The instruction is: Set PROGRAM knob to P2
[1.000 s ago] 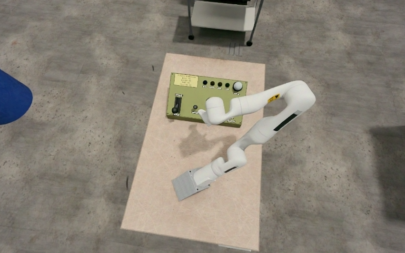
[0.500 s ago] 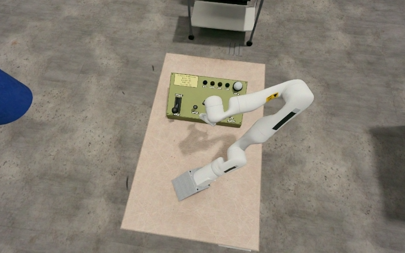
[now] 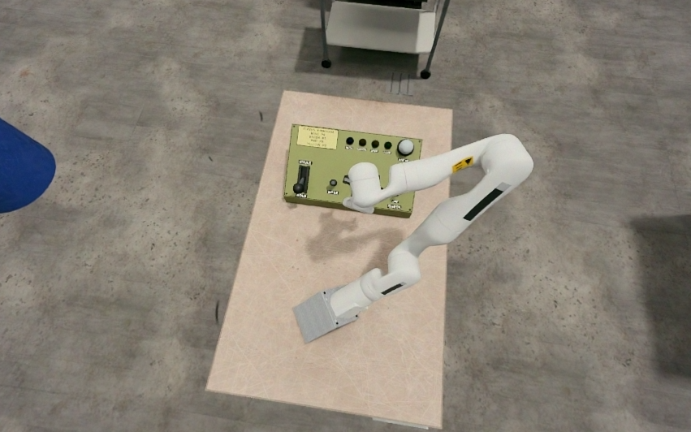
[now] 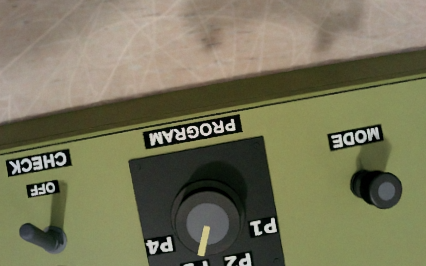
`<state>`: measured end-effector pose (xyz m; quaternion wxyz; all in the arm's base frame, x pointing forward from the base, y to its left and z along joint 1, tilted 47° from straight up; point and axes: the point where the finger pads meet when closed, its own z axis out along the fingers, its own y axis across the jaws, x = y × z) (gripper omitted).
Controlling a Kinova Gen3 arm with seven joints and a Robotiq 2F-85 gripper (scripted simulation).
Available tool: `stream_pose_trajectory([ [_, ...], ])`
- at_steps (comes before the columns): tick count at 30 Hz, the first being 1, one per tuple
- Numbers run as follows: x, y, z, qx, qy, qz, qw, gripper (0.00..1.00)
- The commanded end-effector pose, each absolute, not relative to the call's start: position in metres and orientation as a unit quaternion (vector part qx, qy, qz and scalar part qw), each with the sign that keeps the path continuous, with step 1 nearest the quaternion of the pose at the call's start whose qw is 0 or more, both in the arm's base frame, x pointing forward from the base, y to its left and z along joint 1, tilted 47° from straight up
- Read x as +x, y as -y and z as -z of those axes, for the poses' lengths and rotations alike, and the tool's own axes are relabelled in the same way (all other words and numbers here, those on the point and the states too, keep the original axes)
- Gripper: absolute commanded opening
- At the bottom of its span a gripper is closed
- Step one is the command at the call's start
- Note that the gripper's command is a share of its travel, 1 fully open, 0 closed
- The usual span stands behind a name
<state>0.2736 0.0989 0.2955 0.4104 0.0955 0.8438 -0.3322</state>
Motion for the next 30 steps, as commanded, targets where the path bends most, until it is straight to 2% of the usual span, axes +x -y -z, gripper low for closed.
stream_pose_trajectory([
  [1,0.2781,-0.0965,-0.2938,0.07,-0.845,0.345,0.402,1.0],
  [30,0.2845,-0.0931,-0.2898,0.012,-0.849,0.371,0.376,1.0],
])
